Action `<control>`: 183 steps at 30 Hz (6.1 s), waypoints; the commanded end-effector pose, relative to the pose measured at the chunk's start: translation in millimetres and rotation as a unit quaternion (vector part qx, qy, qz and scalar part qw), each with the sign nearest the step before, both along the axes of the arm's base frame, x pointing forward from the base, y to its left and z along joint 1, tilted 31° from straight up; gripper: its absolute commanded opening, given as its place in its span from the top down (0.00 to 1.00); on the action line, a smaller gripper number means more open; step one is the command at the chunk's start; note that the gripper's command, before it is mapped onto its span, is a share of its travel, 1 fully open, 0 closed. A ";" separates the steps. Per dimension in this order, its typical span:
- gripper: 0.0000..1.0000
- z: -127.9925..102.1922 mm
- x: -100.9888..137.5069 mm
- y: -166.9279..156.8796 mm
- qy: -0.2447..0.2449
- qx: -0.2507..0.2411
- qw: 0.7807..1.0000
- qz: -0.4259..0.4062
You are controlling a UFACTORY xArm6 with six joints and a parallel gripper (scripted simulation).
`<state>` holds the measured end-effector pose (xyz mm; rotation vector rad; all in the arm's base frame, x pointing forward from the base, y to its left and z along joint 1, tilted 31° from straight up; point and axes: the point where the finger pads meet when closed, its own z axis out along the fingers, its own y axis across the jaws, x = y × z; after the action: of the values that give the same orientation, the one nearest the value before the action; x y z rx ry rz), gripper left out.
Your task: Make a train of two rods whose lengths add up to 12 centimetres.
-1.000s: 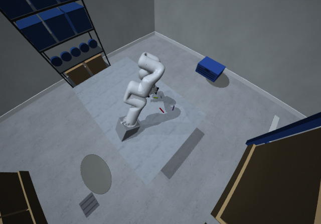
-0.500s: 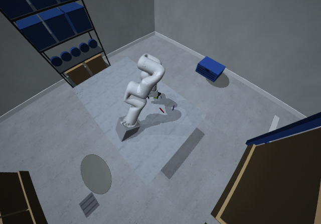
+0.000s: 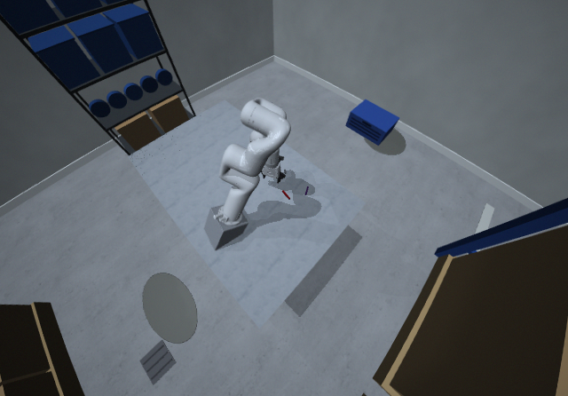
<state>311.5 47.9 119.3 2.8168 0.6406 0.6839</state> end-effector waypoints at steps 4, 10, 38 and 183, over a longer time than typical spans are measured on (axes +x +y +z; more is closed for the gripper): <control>0.00 -5.0 -11.2 -15.8 -0.027 0.046 0.993 -0.101; 0.00 -9.9 -20.2 -26.7 -0.032 0.085 0.981 -0.169; 0.00 -10.8 -21.6 -28.4 -0.033 0.091 0.979 -0.180; 0.00 55.2 82.7 -99.1 -0.033 0.090 0.979 -0.180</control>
<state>393.7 -51.2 173.5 2.9417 0.0501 0.7900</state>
